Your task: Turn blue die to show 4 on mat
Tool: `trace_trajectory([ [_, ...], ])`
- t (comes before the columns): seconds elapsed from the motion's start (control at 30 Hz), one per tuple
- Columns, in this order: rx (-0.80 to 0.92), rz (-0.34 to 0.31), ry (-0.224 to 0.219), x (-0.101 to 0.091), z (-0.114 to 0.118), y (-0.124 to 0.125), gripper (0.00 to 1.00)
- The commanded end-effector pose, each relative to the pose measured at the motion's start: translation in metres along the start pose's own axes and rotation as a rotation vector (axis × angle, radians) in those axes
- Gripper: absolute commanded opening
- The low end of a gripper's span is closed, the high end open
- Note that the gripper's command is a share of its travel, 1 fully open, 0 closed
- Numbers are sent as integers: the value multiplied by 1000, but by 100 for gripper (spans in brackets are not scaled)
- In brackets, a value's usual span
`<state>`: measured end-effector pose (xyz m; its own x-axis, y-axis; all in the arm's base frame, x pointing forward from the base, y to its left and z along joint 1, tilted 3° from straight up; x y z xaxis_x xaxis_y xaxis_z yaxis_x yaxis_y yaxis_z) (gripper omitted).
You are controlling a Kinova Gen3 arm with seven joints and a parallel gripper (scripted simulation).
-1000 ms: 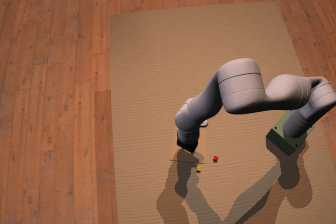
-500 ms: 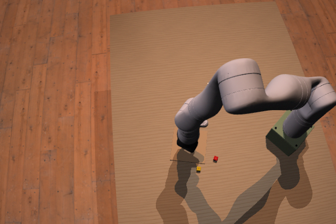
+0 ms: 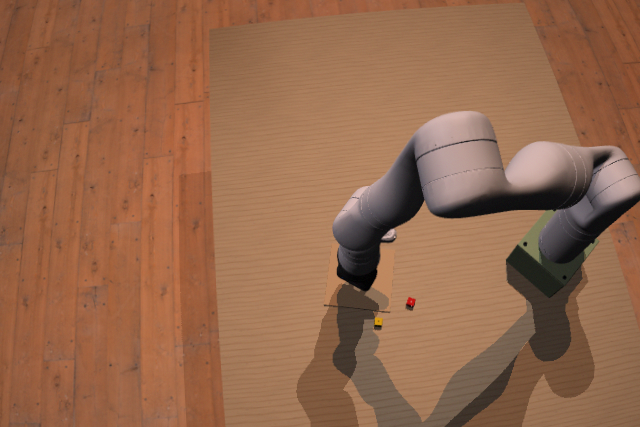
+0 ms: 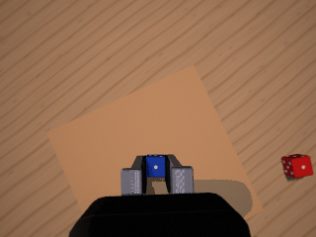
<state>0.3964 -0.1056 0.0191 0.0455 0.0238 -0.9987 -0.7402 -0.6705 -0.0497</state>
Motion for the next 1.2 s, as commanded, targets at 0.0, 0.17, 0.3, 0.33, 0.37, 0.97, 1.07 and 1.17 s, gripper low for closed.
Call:
trace_trajectory([
  [0.0,0,-1,1,-1,0,0,34],
  [0.17,0,-1,1,-1,0,0,34],
  [0.3,0,-1,1,-1,0,0,34],
  [0.33,0,-1,1,-1,0,0,34],
  [0.37,0,-1,1,-1,0,0,34],
  [0.97,0,-1,1,-4,0,0,34],
  [1.07,0,-1,1,-14,0,0,34],
  [1.17,0,-1,1,-31,0,0,34],
])
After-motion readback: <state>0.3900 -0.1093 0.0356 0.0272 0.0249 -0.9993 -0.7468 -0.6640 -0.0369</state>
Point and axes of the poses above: the point where the finger pads meet when closed, its own x axis out along the fingers, its own z axis across the jaws, y = z × x, the point moved 9 cm from there along -x, back along the fingers, and after that the axes turned 1 degree about -x, right-handed, at the moved point
